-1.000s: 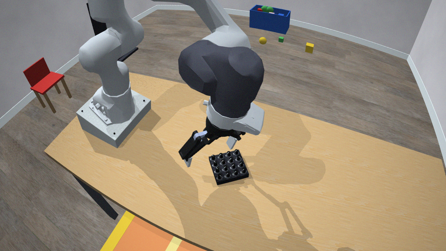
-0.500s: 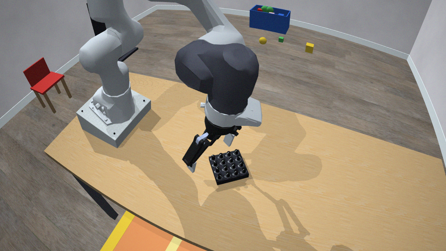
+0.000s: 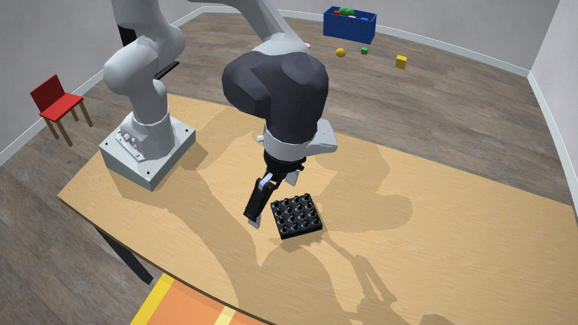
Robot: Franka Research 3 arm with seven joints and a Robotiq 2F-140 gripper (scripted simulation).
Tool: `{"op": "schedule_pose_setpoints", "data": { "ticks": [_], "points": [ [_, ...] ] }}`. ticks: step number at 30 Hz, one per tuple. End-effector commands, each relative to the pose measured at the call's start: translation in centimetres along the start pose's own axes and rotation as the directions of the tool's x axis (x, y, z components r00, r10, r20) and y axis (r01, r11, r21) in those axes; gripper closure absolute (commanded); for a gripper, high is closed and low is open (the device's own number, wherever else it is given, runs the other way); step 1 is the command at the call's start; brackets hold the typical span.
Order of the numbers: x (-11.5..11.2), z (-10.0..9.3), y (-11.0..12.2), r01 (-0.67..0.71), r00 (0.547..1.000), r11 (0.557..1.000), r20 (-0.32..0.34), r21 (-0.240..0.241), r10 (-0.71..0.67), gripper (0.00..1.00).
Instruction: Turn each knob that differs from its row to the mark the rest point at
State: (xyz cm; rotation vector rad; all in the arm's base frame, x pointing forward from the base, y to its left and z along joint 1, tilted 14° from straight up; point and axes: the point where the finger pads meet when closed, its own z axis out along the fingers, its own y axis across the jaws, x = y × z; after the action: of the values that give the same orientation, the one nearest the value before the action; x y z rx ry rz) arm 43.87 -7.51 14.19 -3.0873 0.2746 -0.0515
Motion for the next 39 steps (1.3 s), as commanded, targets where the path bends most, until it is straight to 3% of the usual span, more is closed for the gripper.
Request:
{"op": "schedule_pose_setpoints", "data": {
  "ticks": [1, 9, 26, 34, 37, 39],
  "points": [
    [0.58, -0.17, 0.08, 0.152, 0.988, 0.988, -0.033, 0.001, -0.152, 0.0],
    [0.71, -0.12, 0.03, 0.241, 0.969, 0.97, -0.052, -0.011, -0.242, 0.0],
    [1.04, -0.04, -0.23, 0.477, 0.872, 0.877, -0.094, -0.059, -0.48, 0.0],
    [1.2, -0.04, -0.45, 0.595, 0.79, 0.798, -0.109, -0.094, -0.603, 0.0],
    [1.2, -0.04, -0.45, 0.595, 0.79, 0.798, -0.109, -0.094, -0.603, 0.0],
    [1.27, -0.05, -0.57, 0.648, 0.745, 0.754, -0.114, -0.112, -0.657, 0.0]
  ]
}}
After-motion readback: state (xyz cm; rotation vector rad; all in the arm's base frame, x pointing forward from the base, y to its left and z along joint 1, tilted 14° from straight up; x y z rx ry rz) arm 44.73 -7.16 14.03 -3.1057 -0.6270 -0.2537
